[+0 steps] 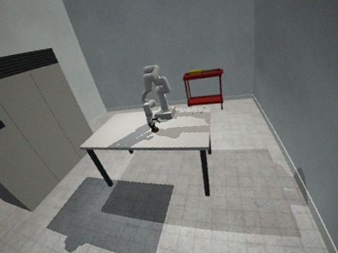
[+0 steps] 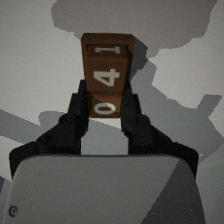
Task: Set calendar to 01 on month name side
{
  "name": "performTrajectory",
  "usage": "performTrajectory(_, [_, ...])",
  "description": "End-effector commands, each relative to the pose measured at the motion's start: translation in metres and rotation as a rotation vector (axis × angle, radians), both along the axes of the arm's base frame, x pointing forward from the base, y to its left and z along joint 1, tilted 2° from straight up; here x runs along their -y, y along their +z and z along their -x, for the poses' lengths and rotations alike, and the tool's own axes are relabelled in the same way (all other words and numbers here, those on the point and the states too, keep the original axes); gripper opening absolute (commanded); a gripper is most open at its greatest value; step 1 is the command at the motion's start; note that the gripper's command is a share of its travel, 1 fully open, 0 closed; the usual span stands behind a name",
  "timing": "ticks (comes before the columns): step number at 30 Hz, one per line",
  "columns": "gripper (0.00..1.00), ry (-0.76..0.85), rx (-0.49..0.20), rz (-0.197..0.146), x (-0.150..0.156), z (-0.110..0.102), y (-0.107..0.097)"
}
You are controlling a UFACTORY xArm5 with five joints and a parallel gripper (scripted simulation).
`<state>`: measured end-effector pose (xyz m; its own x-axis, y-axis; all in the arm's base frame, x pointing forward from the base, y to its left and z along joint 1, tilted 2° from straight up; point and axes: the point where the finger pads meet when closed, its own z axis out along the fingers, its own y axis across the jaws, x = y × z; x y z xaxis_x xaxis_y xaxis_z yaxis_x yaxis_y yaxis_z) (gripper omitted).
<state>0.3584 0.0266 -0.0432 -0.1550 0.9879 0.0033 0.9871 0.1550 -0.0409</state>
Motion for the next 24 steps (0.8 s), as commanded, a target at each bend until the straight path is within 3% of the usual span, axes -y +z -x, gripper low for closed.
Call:
performTrajectory(1, [0.27,0.0,0.003,0.0,0.0,-0.001,0.001])
performTrajectory(11, [0.27,0.0,0.003,0.0,-0.002,-0.002,0.027])
performTrajectory(19, [0.27,0.0,0.003,0.0,-0.002,-0.005,0.085])
performTrajectory(24, [0.27,0.0,0.003,0.0,-0.002,-0.005,0.099])
